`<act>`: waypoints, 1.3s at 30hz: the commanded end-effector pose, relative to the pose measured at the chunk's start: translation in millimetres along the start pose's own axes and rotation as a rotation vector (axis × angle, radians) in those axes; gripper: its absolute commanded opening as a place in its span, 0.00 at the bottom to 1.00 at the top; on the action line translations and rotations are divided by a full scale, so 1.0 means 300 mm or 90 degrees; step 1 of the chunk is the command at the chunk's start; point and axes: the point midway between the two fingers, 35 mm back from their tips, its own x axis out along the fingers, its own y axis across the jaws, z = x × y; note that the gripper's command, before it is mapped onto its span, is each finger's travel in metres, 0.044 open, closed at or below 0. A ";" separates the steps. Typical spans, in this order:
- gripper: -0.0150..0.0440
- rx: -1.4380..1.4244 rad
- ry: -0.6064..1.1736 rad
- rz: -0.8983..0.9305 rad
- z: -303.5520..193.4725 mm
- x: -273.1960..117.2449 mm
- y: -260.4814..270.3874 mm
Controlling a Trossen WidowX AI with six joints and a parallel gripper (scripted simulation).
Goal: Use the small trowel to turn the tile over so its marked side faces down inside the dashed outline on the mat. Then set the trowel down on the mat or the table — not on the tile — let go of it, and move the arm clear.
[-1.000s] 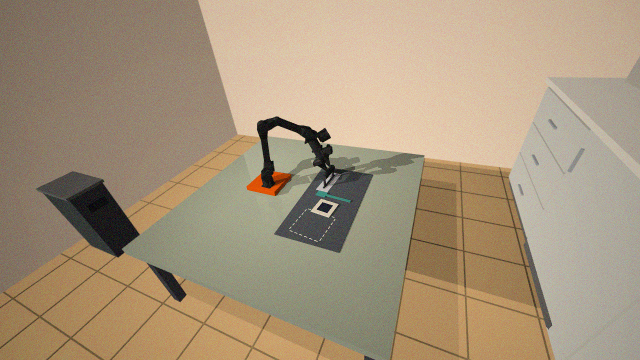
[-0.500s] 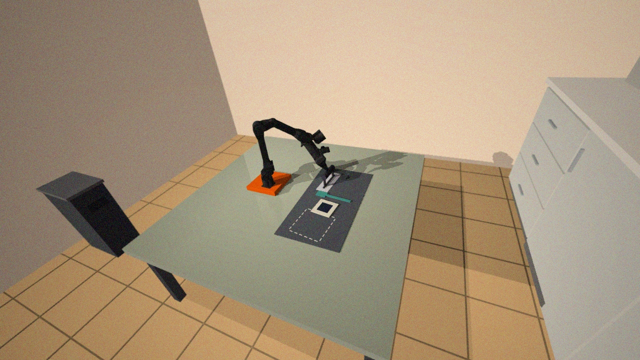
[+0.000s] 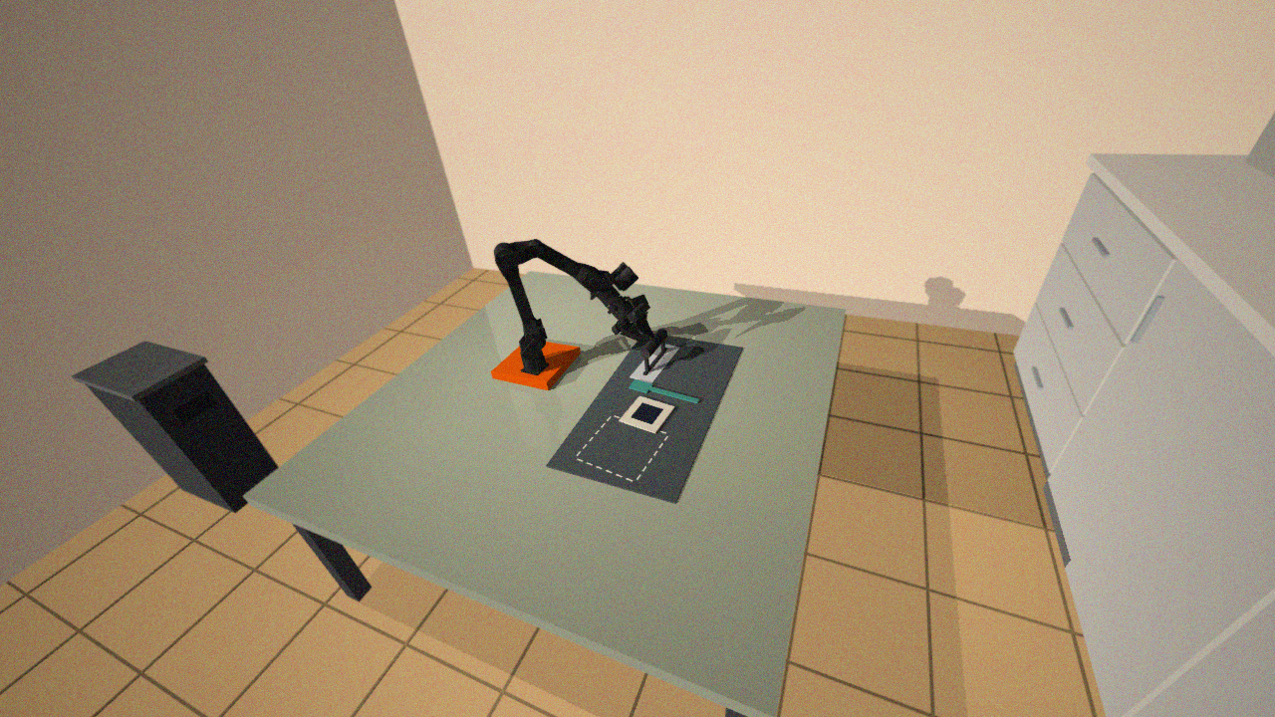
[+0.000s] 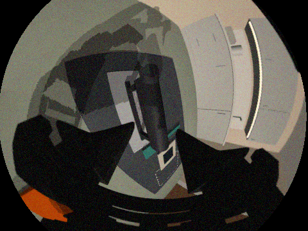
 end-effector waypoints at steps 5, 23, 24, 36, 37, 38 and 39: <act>0.76 -0.158 -0.010 -0.045 -0.029 -0.012 0.010; 0.76 -0.225 -0.011 -0.064 -0.036 0.028 0.010; 0.76 -0.225 -0.011 -0.064 -0.035 0.033 0.010; 0.76 -0.225 -0.011 -0.064 -0.030 0.097 0.002; 0.76 -0.225 -0.011 -0.064 -0.030 0.102 0.002; 0.76 -0.225 -0.011 -0.064 -0.030 0.108 0.001; 0.76 -0.225 -0.011 -0.064 -0.029 0.113 0.001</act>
